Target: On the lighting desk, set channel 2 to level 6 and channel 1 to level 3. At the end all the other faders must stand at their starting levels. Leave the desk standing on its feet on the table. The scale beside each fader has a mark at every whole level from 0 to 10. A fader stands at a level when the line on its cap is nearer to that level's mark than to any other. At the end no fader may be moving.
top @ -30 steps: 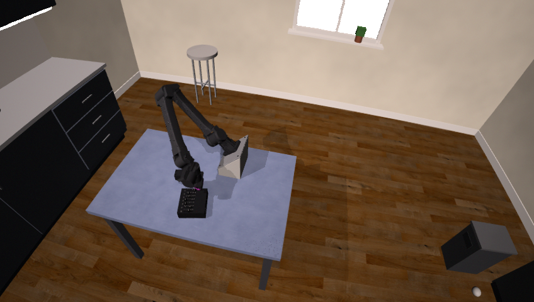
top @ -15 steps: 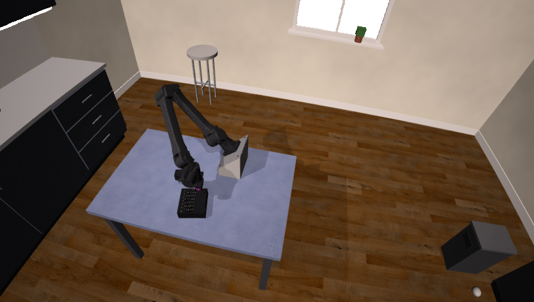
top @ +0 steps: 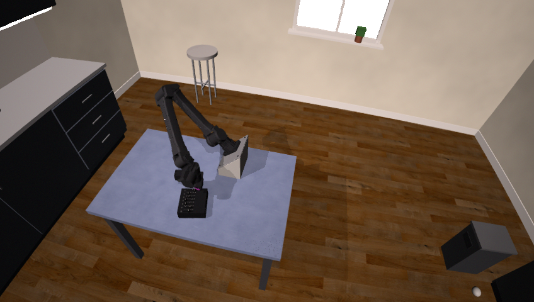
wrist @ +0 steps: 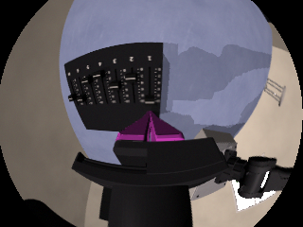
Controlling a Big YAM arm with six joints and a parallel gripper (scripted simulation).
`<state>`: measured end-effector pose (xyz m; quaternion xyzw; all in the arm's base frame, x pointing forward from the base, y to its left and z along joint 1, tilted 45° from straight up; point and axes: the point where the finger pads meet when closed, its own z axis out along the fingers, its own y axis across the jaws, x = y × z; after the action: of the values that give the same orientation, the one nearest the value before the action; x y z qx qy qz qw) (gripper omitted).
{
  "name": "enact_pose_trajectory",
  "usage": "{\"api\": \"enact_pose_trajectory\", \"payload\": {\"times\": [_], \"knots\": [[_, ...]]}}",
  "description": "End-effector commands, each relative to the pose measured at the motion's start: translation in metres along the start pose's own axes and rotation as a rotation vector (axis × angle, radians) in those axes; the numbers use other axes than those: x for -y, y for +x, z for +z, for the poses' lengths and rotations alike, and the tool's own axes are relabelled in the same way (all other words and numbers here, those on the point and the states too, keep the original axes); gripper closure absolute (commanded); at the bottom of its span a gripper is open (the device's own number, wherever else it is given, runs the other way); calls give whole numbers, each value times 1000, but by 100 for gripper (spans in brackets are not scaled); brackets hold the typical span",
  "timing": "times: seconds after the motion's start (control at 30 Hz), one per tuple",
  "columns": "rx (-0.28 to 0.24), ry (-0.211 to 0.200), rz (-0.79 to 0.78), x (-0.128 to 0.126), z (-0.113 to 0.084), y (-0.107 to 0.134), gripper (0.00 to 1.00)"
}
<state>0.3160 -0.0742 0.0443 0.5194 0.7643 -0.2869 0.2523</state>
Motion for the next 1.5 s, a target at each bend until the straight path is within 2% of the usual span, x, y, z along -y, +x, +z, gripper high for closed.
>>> {"api": "enact_pose_trajectory", "payload": {"times": [0.0,0.37,1.47], "knots": [[9,-19,25,-4,-2,-10,100],[14,-39,45,-14,-8,-23,100],[16,-30,38,-12,-9,-42,100]]}}
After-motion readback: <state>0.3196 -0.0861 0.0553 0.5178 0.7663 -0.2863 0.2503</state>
